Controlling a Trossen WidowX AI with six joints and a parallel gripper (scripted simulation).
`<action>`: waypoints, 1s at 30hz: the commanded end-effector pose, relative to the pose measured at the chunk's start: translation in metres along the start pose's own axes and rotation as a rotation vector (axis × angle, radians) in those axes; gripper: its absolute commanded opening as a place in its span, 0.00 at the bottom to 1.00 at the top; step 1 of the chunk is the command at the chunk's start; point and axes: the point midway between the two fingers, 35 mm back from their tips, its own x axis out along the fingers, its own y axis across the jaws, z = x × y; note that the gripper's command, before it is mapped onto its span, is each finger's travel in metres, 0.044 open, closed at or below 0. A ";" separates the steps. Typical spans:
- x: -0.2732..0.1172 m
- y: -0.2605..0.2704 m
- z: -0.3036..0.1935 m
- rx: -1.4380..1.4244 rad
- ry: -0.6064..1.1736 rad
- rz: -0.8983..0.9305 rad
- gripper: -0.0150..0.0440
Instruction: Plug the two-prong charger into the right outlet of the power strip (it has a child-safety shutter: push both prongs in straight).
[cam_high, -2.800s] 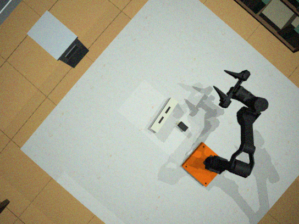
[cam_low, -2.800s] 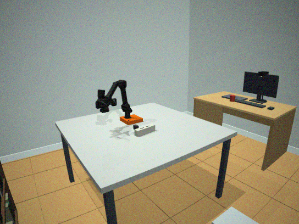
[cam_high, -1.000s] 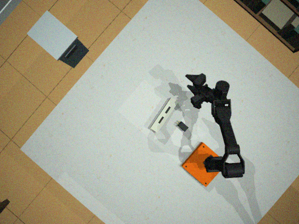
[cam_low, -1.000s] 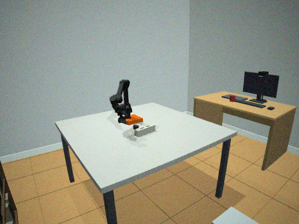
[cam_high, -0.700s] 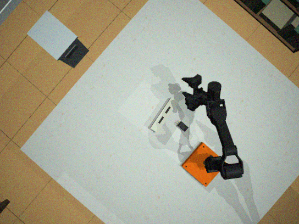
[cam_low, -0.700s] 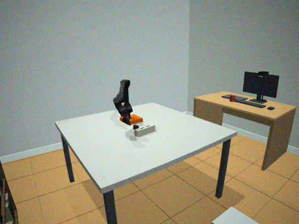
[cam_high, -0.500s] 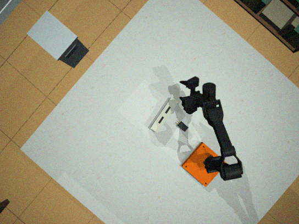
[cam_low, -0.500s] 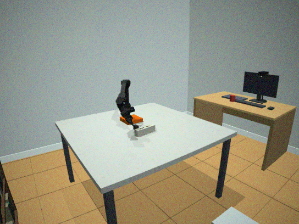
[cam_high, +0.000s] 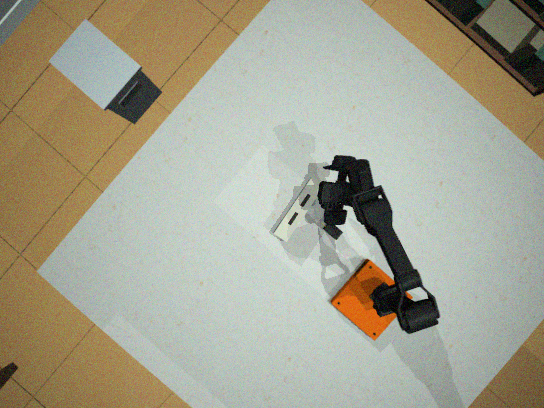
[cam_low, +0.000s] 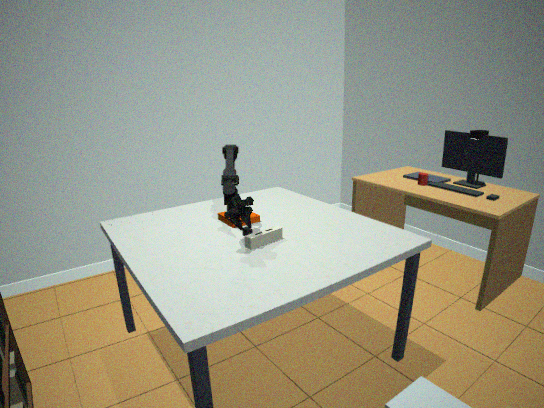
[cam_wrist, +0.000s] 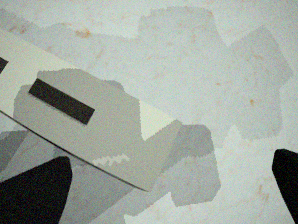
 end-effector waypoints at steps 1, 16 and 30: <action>0.000 0.015 0.000 0.097 0.064 0.039 1.00; -0.005 0.072 -0.010 0.400 0.337 0.134 1.00; -0.027 0.119 -0.024 0.618 0.628 0.110 1.00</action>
